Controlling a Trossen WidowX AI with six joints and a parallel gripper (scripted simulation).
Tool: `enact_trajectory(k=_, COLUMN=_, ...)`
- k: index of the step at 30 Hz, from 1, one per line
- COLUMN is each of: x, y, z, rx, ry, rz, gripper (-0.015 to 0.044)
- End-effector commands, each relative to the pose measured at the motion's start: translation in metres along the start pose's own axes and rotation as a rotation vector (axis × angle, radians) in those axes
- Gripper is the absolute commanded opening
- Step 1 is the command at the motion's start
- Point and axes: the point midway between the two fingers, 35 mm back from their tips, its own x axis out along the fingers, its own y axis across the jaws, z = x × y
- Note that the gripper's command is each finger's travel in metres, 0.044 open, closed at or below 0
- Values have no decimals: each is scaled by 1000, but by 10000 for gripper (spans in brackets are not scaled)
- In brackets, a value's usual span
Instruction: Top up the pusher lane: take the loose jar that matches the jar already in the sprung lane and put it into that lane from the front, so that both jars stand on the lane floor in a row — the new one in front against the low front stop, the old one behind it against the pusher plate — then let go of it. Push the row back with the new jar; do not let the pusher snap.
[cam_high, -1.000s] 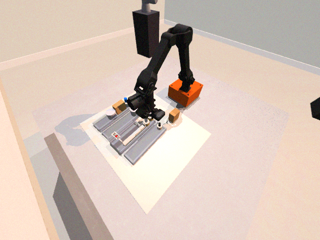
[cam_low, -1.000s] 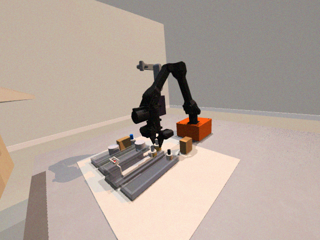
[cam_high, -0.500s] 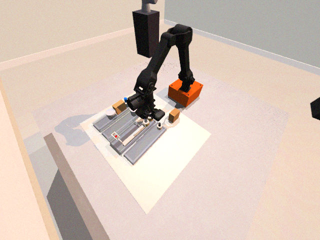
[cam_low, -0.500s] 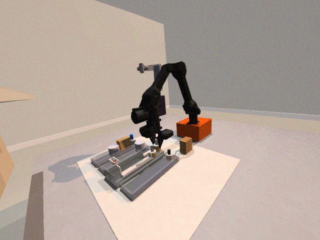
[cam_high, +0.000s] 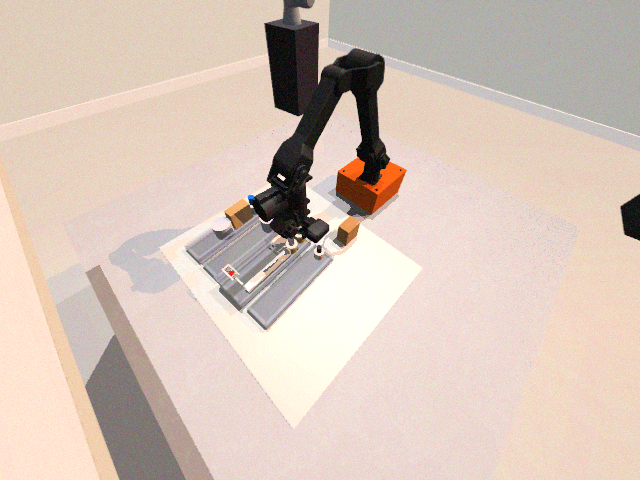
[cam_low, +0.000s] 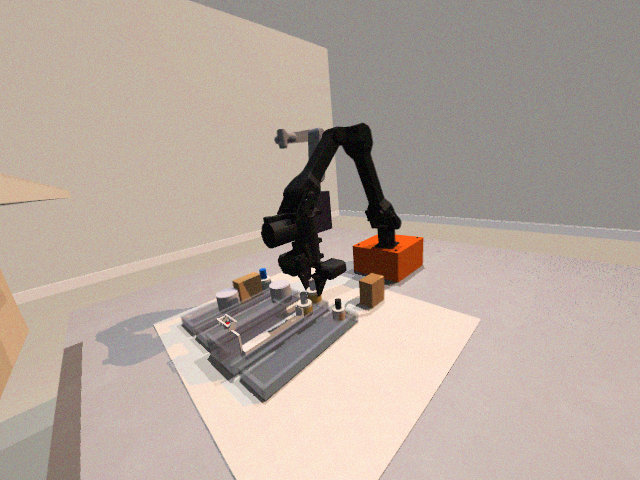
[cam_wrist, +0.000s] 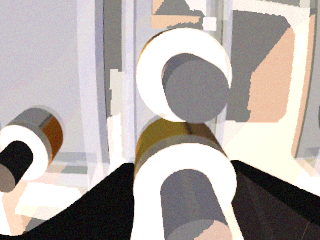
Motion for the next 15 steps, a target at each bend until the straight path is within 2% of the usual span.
enact_trajectory(k=1, x=-3, y=-1, z=8, rx=4, ry=-27, rz=-5, gripper=0)
enact_trajectory(k=15, x=0, y=-1, z=8, rx=4, ry=-27, rz=-5, gripper=0)
